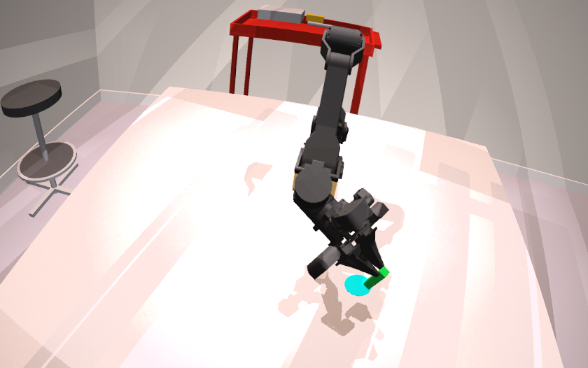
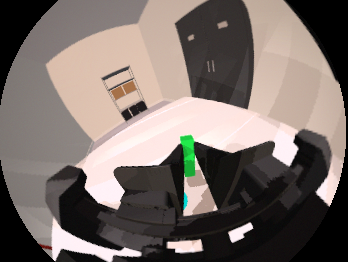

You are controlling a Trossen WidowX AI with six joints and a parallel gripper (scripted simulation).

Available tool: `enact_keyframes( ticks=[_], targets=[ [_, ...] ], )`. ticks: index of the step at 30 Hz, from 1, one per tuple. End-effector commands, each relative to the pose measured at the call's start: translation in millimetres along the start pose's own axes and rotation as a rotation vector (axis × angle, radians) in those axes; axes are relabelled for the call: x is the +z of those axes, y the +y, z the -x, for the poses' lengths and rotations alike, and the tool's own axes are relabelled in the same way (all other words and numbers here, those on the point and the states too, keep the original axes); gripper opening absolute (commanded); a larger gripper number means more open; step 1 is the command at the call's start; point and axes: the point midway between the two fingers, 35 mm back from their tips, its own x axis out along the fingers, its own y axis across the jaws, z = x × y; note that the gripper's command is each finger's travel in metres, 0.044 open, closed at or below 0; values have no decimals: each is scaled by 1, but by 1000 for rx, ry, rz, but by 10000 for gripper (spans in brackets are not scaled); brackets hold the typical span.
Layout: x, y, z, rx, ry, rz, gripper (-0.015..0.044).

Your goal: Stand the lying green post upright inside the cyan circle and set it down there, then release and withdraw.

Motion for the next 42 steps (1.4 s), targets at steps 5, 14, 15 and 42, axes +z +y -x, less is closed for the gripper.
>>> enact_keyframes(
  ticks=[5, 14, 15, 42],
  targets=[
    [-2, 4, 5, 16, -35, 0, 23],
    [-2, 8, 10, 30, -73, 12, 23],
    [-2, 8, 11, 32, -77, 13, 23],
    [-1, 22, 29, 79, -180, 59, 23]
  ],
)
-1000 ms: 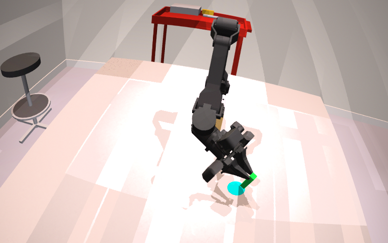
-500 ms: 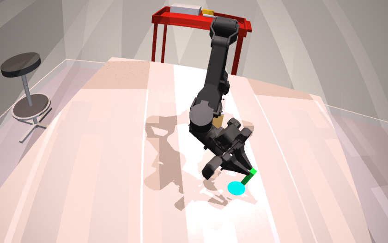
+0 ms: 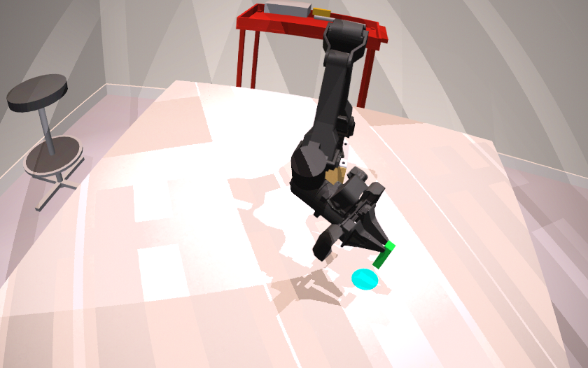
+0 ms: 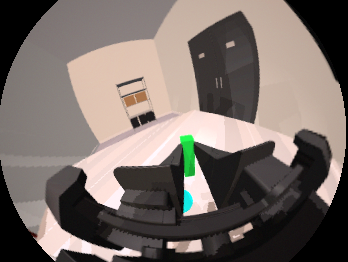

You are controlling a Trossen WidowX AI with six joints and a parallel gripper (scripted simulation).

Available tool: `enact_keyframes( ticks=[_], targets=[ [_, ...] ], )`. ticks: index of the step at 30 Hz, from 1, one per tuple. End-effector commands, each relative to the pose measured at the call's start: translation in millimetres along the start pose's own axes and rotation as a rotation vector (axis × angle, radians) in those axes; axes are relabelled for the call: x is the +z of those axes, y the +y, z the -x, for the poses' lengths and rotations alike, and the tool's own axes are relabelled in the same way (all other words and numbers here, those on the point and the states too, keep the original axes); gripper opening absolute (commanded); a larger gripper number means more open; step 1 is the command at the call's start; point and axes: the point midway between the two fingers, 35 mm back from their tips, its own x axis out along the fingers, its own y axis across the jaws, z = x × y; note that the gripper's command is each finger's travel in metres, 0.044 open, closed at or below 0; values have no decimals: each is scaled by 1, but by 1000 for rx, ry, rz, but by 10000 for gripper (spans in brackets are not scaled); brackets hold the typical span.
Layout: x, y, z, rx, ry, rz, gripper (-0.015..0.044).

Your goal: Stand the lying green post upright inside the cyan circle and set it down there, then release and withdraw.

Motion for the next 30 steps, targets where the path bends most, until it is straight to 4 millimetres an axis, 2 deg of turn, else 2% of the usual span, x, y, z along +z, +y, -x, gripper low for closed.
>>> enact_keyframes(
  ticks=[1, 30],
  targets=[
    [-1, 5, 3, 12, -14, -3, 23],
    [2, 27, 23, 72, -102, 58, 23]
  ],
)
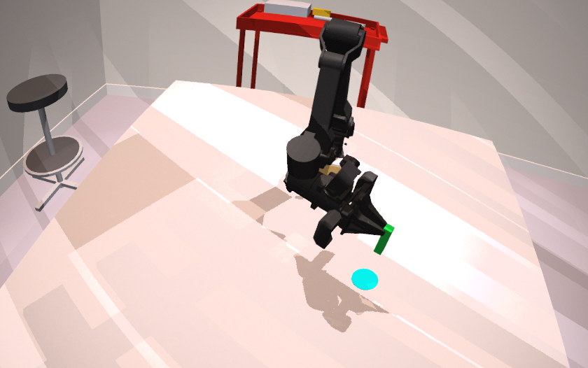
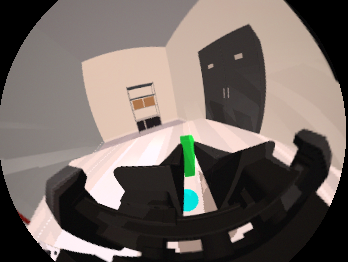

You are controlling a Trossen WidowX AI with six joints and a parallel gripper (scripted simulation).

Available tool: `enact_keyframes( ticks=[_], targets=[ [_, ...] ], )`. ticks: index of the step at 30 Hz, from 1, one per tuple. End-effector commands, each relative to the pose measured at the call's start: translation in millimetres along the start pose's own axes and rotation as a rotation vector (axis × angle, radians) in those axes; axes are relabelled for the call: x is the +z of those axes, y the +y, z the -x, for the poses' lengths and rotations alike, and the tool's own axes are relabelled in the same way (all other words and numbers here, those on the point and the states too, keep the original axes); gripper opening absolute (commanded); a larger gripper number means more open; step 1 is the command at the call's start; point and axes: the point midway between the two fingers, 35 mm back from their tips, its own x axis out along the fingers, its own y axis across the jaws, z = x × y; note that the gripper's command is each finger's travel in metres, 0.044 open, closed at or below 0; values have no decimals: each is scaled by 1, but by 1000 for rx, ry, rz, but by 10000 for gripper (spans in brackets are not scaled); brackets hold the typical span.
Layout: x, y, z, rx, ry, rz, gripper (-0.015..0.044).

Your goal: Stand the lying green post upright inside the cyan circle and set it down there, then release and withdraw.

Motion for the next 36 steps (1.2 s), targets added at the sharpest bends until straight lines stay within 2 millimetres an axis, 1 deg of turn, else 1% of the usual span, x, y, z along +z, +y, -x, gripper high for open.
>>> enact_keyframes(
  ticks=[1, 9, 26, 36],
  targets=[
    [-1, 6, 3, 13, -11, -2, 23],
    [0, 11, 7, 26, -26, 12, 23],
    [0, 11, 7, 27, -26, 12, 23],
    [-24, 7, 3, 27, -26, 12, 23]
  ],
)
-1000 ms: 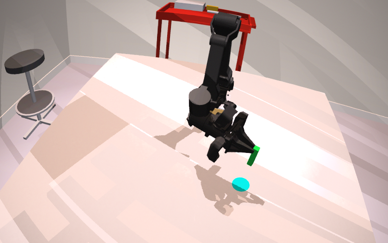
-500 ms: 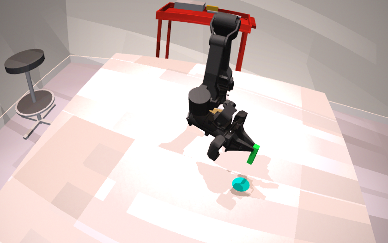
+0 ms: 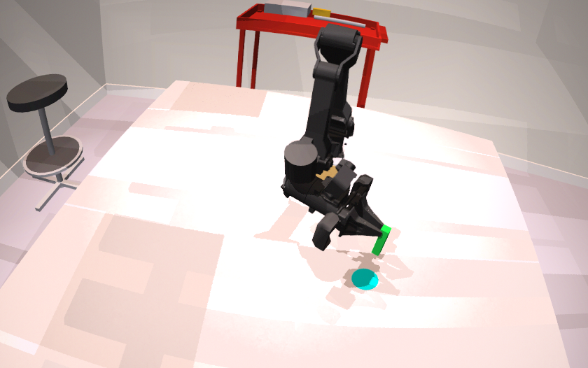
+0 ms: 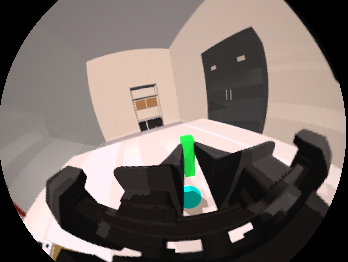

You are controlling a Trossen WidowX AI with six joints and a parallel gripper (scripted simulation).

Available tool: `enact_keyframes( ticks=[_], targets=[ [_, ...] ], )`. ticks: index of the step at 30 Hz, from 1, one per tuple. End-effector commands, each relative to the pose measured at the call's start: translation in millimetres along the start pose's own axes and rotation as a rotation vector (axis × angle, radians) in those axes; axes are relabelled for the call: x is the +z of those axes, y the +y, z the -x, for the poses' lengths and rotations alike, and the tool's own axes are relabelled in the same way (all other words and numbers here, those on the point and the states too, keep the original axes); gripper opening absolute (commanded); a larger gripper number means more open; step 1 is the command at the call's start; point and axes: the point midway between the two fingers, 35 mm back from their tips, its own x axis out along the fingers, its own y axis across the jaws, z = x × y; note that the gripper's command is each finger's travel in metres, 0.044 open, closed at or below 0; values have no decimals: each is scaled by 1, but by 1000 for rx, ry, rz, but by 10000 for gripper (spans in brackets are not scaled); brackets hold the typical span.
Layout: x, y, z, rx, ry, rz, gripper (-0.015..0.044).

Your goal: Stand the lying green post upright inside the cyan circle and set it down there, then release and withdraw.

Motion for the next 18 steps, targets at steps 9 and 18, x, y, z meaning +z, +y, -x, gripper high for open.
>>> enact_keyframes(
  ticks=[9, 18],
  targets=[
    [-33, -2, -4, 3, -1, -6, 23],
    [-58, 1, -5, 3, -1, -6, 23]
  ],
)
